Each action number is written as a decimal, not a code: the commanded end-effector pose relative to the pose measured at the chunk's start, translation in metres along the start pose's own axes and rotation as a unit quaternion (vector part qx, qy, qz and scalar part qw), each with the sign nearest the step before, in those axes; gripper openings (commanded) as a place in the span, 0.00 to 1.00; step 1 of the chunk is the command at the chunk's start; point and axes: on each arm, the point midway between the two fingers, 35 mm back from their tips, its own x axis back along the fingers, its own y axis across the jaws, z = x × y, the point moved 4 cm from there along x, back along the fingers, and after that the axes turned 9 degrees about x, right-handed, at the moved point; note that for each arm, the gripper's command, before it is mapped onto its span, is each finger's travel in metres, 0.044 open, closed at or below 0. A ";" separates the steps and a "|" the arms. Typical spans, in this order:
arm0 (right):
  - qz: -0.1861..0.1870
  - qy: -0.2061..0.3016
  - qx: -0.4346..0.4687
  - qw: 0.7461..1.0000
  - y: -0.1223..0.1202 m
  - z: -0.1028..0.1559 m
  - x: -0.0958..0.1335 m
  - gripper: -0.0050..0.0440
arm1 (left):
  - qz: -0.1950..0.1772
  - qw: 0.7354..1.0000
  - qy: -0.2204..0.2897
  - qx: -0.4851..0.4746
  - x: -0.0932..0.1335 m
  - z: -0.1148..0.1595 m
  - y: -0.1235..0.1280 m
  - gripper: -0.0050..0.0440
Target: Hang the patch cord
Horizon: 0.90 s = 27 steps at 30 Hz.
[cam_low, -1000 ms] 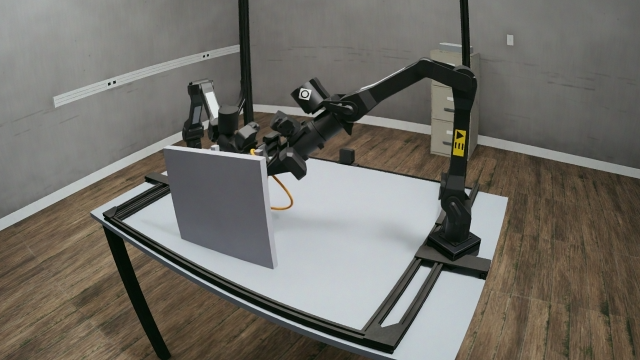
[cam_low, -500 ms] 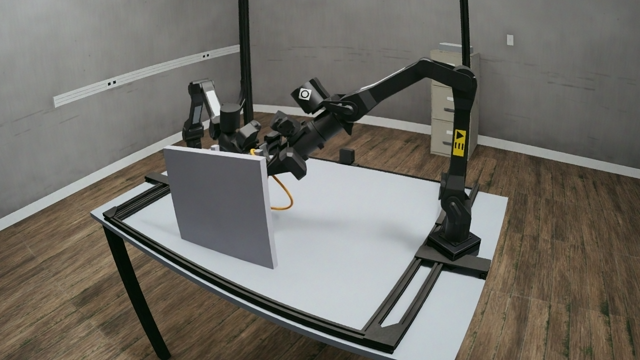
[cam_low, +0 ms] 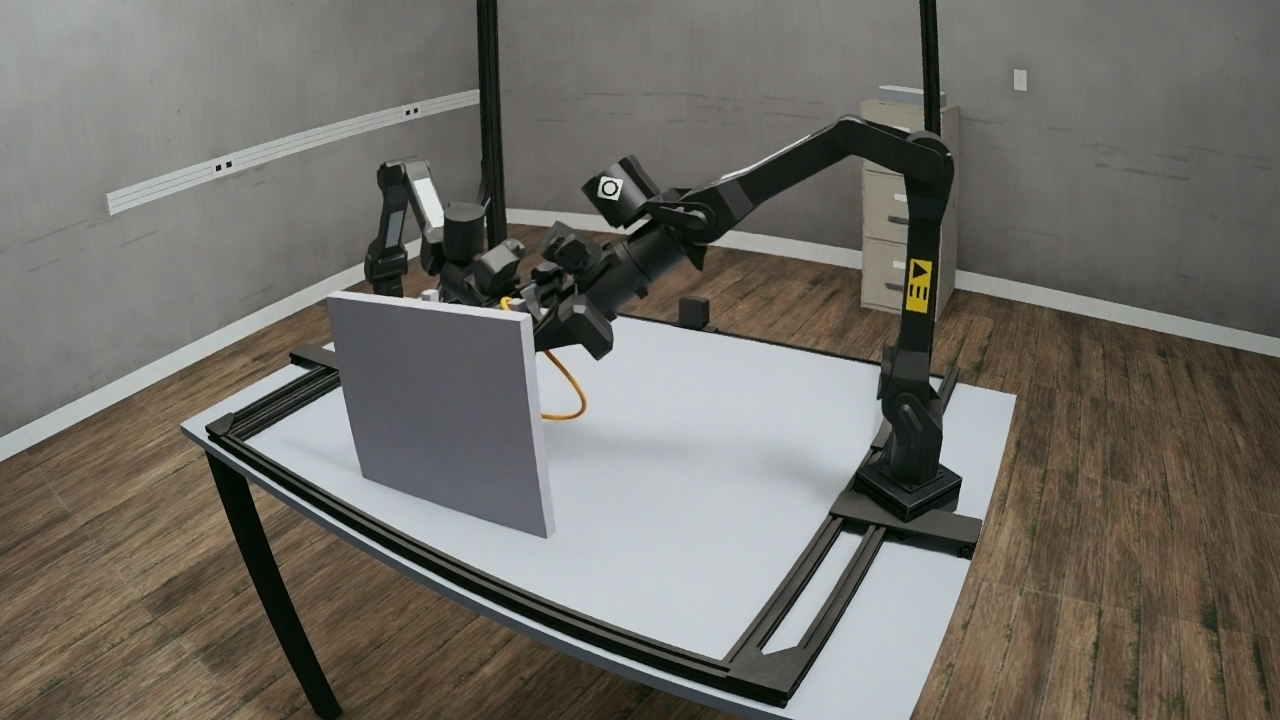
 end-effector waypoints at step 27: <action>0.023 -0.011 -0.007 1.000 0.008 -0.040 0.008 0.15 | 0.005 1.000 -0.012 0.005 0.005 -0.009 -0.002 0.18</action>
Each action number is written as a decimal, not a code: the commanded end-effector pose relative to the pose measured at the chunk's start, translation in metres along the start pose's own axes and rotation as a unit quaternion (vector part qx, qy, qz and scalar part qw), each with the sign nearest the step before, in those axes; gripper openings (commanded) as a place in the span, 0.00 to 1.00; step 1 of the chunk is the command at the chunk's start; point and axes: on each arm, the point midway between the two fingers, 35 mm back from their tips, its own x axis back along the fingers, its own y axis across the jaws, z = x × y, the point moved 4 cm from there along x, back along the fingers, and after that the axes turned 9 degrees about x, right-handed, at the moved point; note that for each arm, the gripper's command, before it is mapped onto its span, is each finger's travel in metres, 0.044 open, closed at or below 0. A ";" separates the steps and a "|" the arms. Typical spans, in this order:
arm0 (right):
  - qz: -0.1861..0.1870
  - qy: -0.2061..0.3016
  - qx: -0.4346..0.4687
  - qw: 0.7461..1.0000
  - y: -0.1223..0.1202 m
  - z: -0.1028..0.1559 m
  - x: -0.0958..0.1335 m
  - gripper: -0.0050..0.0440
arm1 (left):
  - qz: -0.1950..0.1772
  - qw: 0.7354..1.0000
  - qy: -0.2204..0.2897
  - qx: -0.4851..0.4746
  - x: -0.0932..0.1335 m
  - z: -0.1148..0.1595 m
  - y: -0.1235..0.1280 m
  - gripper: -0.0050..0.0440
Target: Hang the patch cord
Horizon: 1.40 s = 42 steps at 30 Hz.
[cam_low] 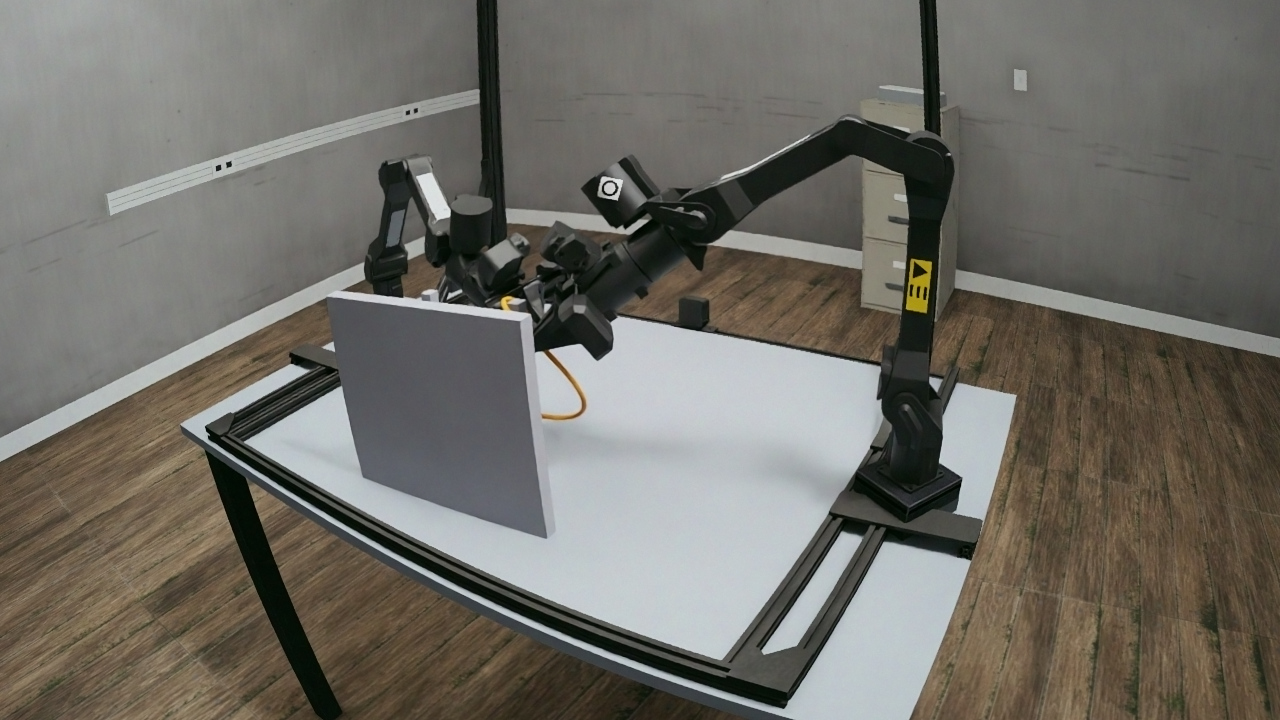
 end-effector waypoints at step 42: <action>0.035 -0.002 -0.012 0.999 0.009 -0.041 0.012 0.15 | 0.005 1.000 -0.012 0.005 0.005 -0.009 -0.002 0.18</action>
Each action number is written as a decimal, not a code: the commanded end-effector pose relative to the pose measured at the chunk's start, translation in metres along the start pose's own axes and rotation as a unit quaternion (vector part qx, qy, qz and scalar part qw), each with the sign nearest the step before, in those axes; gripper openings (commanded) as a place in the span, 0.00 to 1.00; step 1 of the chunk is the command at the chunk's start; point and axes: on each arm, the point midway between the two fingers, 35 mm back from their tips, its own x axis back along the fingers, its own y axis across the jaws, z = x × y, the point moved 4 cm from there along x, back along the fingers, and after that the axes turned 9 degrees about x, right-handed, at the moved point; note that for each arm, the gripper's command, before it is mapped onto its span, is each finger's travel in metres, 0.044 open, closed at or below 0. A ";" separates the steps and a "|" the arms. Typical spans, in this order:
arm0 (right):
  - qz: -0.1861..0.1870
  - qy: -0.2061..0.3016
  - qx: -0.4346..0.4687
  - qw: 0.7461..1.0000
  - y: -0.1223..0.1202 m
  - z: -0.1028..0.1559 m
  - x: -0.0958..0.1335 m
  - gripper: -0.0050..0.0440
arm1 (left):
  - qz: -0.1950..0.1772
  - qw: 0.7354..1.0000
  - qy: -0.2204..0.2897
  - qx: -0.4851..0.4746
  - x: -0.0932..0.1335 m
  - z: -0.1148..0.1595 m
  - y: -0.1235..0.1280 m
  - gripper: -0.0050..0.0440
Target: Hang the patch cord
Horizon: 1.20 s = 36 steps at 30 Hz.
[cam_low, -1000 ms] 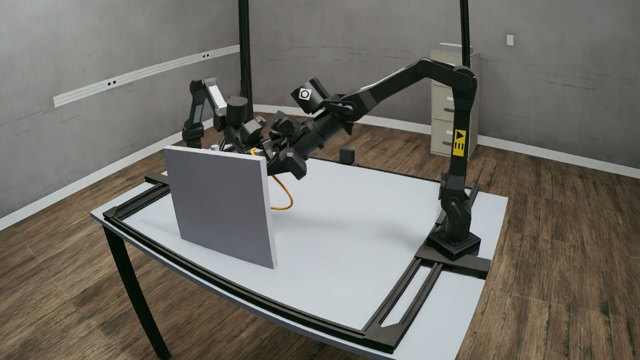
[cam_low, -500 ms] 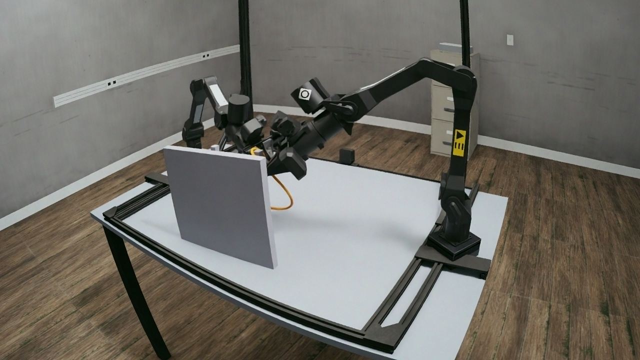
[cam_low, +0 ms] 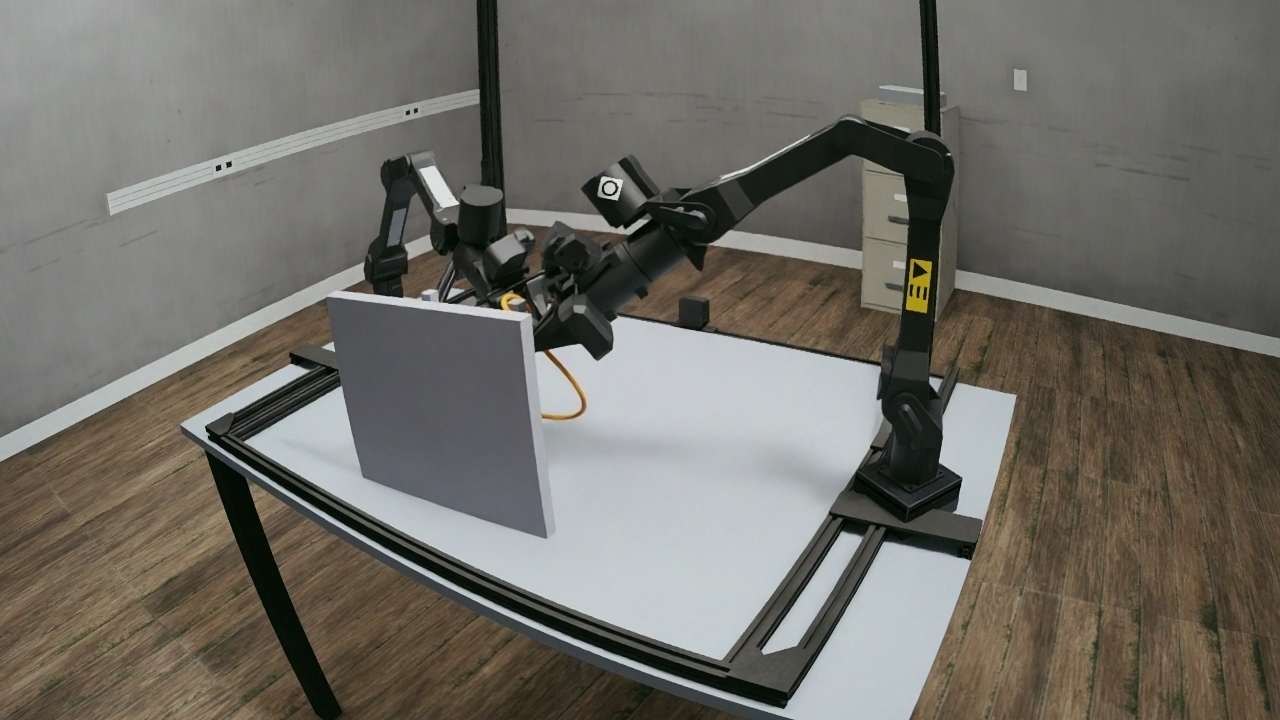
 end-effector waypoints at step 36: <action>0.031 -0.007 -0.010 0.999 0.008 -0.039 0.017 0.15 | 0.005 1.000 -0.012 0.005 0.005 -0.009 -0.002 0.18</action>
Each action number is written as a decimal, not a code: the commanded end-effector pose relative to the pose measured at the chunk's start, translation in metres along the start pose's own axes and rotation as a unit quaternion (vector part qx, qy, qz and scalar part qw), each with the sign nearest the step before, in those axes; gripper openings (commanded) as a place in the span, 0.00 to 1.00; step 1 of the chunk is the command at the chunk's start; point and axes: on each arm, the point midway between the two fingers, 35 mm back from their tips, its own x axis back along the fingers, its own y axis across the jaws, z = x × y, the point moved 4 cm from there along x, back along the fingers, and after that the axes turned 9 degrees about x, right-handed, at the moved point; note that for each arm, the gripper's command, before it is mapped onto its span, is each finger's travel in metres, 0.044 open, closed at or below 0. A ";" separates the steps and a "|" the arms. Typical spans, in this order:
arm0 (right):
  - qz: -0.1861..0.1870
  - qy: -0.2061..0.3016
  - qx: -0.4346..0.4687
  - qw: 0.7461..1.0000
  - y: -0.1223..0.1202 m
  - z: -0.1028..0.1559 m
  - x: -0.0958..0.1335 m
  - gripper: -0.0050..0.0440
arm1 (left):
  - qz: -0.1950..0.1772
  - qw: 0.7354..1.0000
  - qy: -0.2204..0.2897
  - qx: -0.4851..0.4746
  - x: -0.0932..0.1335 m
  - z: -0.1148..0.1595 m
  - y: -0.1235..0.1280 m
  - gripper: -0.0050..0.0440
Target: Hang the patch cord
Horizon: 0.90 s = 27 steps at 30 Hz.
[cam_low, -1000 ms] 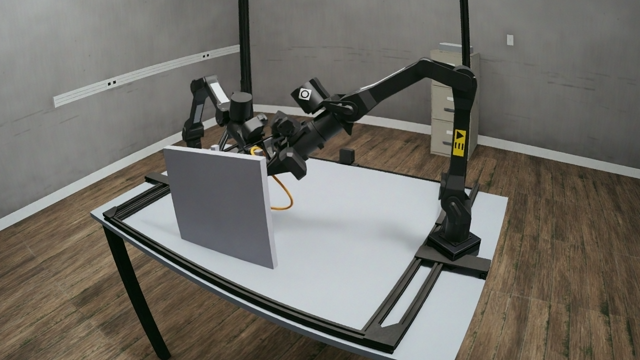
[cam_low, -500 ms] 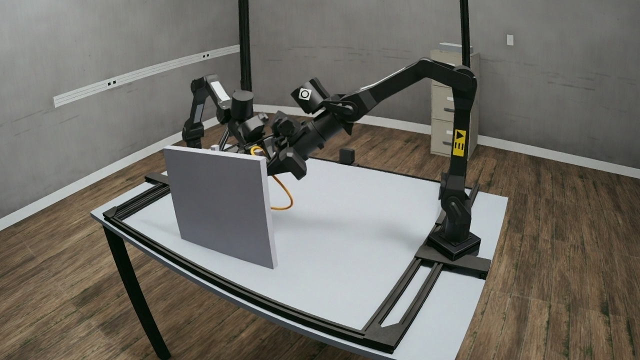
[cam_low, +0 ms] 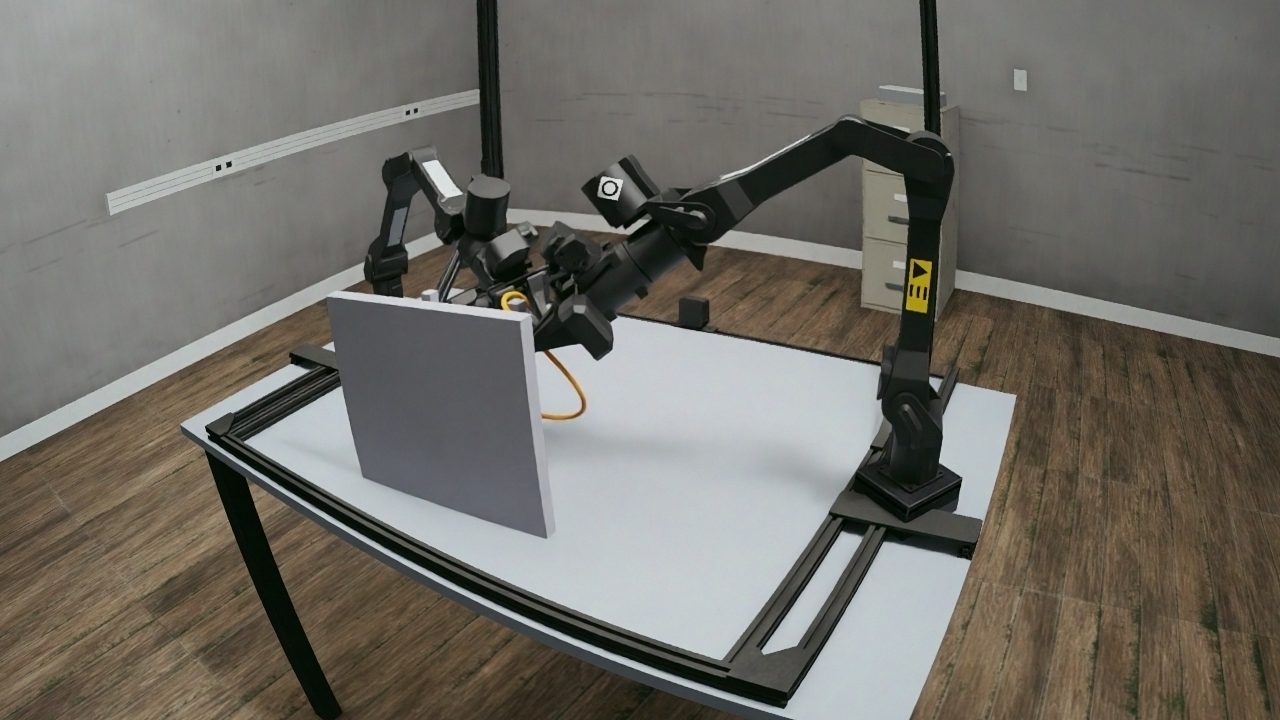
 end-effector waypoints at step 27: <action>0.022 -0.014 -0.008 1.000 0.006 -0.036 0.020 0.15 | 0.005 1.000 -0.012 0.005 0.005 -0.009 -0.002 0.18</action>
